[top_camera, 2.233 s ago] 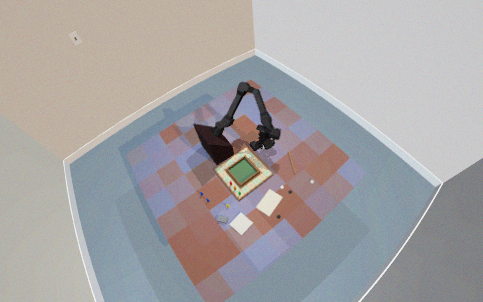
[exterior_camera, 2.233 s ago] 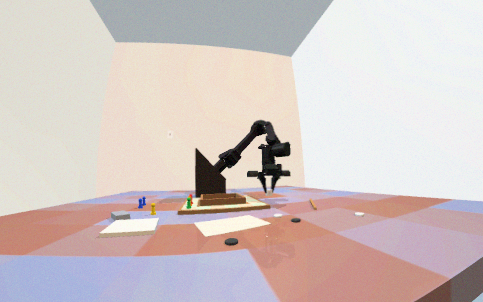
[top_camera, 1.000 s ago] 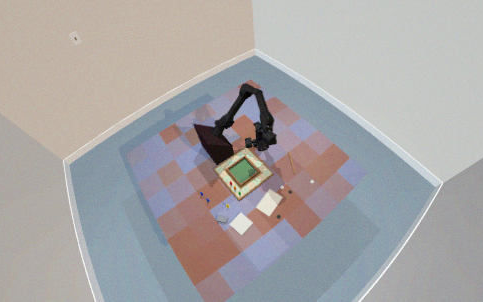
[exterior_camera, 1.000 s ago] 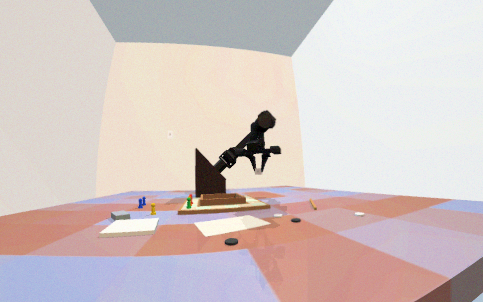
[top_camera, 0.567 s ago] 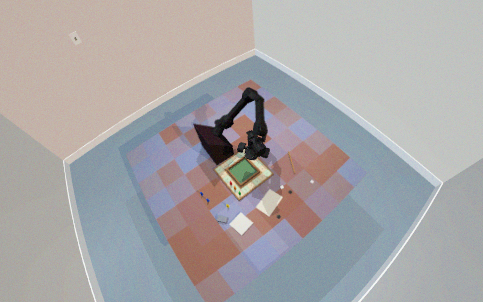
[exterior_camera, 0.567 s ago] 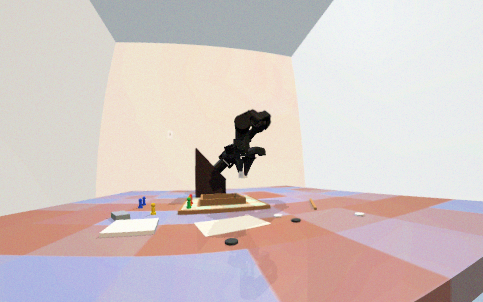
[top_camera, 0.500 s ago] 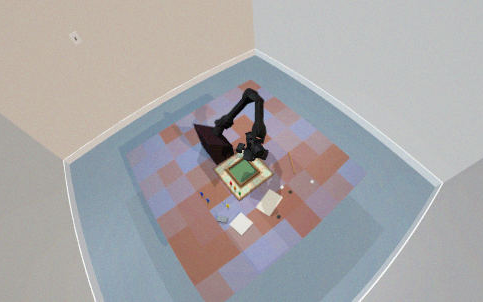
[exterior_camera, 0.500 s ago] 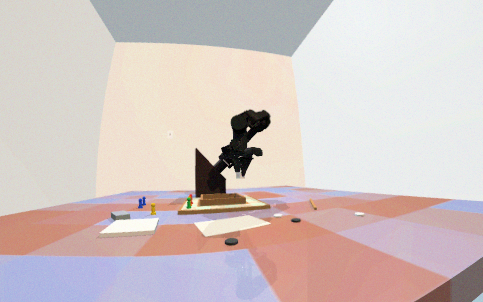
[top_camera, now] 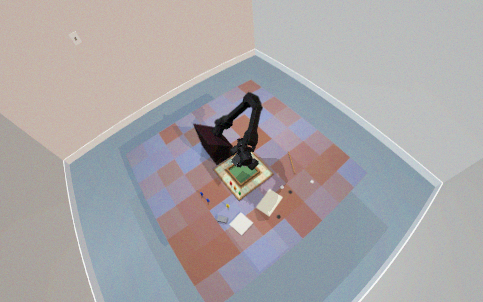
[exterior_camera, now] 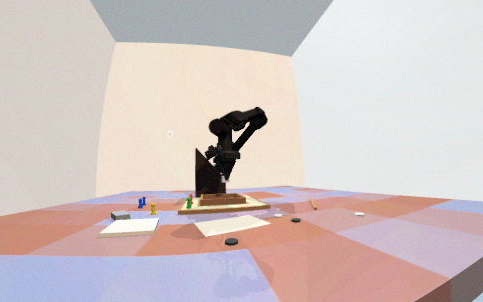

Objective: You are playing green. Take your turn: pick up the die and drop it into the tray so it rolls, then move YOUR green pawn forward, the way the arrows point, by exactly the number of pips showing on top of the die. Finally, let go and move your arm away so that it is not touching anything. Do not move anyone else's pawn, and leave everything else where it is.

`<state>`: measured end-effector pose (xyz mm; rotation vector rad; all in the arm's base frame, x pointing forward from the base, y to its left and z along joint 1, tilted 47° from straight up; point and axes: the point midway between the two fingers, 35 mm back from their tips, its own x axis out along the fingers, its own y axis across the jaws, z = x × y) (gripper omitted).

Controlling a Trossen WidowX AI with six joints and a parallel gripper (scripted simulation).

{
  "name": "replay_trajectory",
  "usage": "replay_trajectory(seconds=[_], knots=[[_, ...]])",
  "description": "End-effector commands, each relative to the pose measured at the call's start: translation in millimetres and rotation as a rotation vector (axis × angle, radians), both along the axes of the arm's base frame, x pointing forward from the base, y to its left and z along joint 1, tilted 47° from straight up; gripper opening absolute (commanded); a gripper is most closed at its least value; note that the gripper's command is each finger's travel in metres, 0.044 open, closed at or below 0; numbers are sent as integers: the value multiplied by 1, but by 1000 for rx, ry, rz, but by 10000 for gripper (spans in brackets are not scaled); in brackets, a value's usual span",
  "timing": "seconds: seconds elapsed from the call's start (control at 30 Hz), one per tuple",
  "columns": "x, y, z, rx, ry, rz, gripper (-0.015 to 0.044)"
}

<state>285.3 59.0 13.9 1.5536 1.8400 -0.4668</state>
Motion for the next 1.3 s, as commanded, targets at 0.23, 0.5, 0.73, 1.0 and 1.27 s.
replay_trajectory(seconds=[0.23, 0.5, 0.73, 1.0, 1.27], knots=[[-5, -9, -19, -28, 121, -92, 0], [-13, -5, -26, -287, 138, -57, 0], [-16, -4, -31, -514, 107, -67, 0], [-15, -4, -32, -750, 16, -128, 0], [-12, -4, -22, -838, -41, -170, 0]])
